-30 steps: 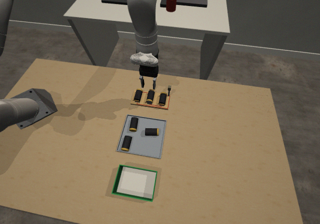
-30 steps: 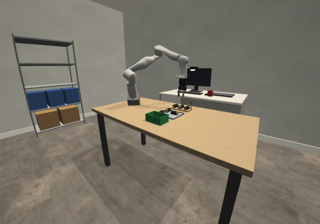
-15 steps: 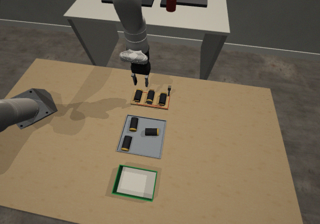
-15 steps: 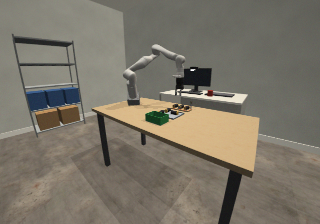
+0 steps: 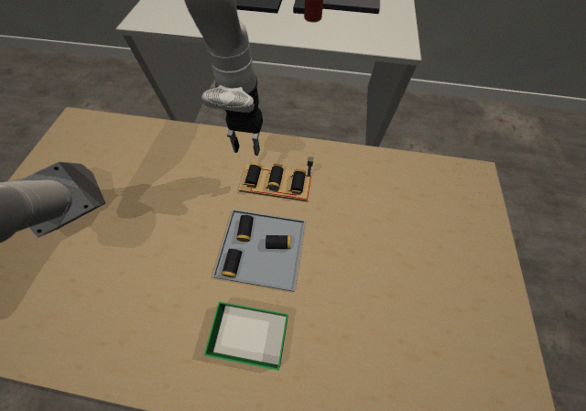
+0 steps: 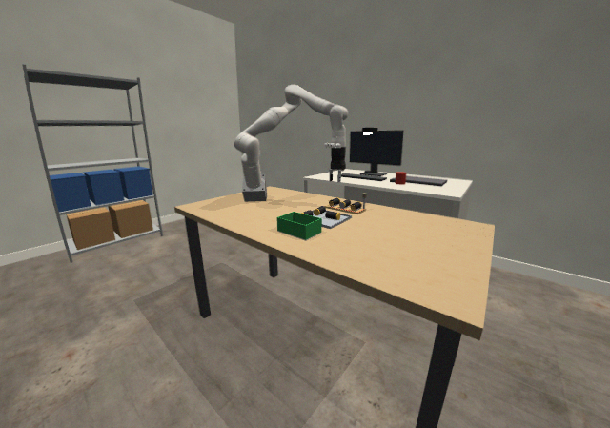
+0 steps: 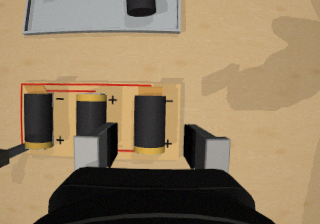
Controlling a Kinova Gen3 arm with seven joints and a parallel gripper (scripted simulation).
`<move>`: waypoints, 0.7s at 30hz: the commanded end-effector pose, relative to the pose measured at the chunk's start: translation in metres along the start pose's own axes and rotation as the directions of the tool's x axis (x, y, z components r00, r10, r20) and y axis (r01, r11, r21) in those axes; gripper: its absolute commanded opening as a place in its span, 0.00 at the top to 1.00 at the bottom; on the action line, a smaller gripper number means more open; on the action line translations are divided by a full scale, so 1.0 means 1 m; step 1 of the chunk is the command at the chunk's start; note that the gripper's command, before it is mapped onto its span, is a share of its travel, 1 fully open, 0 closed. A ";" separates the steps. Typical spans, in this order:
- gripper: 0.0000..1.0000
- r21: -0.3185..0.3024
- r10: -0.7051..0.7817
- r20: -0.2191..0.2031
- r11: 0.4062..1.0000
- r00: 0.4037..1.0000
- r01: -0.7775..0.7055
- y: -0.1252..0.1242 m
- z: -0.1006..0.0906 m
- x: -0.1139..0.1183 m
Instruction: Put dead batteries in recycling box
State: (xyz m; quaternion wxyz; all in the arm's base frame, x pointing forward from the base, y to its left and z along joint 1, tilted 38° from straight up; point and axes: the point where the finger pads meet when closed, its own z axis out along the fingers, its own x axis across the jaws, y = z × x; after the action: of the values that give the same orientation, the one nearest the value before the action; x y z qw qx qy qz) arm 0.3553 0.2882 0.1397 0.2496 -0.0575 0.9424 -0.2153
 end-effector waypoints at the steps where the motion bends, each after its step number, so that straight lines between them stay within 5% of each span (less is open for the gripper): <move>1: 0.10 -0.002 -0.001 0.002 1.000 1.000 0.001 0.001 -0.001 0.000; 16: 0.10 -0.002 -0.002 0.002 1.000 1.000 0.002 0.001 0.001 0.000; 21: 0.10 -0.002 -0.002 0.002 1.000 1.000 0.002 0.001 0.039 0.000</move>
State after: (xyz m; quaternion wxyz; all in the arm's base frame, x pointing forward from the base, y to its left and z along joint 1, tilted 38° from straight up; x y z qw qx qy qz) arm 0.3666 0.2876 0.1226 0.2534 -0.0659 0.9426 -0.2073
